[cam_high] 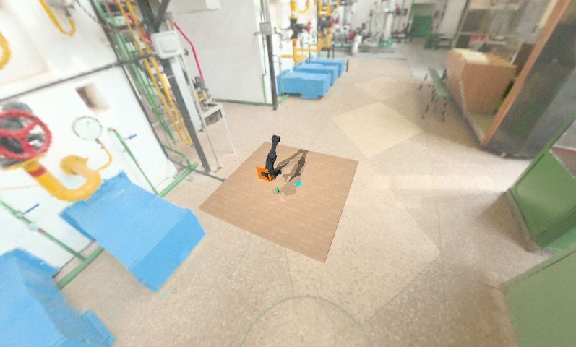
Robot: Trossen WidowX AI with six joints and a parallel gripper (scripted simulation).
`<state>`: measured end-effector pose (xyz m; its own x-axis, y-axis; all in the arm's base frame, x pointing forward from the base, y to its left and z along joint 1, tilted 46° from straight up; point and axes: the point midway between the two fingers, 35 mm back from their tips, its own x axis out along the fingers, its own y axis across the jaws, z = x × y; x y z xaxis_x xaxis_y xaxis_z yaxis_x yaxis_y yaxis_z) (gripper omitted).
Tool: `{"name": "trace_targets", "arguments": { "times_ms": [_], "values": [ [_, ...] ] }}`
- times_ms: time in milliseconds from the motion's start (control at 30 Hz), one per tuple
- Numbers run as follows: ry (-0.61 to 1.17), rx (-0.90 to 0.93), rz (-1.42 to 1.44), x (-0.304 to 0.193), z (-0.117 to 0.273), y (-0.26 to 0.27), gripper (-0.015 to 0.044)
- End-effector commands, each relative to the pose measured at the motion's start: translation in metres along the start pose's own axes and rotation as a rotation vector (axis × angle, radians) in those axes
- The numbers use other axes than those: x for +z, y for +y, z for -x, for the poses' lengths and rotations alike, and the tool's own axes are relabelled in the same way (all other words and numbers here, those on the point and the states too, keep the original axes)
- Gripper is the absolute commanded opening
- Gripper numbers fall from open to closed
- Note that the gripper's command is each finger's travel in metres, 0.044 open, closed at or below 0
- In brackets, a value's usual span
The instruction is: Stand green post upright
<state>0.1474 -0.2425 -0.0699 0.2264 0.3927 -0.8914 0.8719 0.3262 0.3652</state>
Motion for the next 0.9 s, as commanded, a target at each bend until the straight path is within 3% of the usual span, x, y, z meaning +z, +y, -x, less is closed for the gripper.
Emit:
{"name": "trace_targets", "arguments": {
  "times_ms": [0, 233, 433, 767, 867],
  "values": [
    [0.129, 0.030, 0.059, -0.015, -0.019, 0.015, 0.0233],
    [0.347, 0.075, 0.133, -0.046, -0.045, 0.036, 0.0233],
    [0.368, 0.079, 0.140, -0.049, -0.049, 0.038, 0.0233],
    [0.369, 0.082, 0.140, -0.085, -0.145, 0.045, 0.0233],
    [0.371, 0.084, 0.140, -0.093, -0.157, 0.045, 0.0233]
  ]
}}
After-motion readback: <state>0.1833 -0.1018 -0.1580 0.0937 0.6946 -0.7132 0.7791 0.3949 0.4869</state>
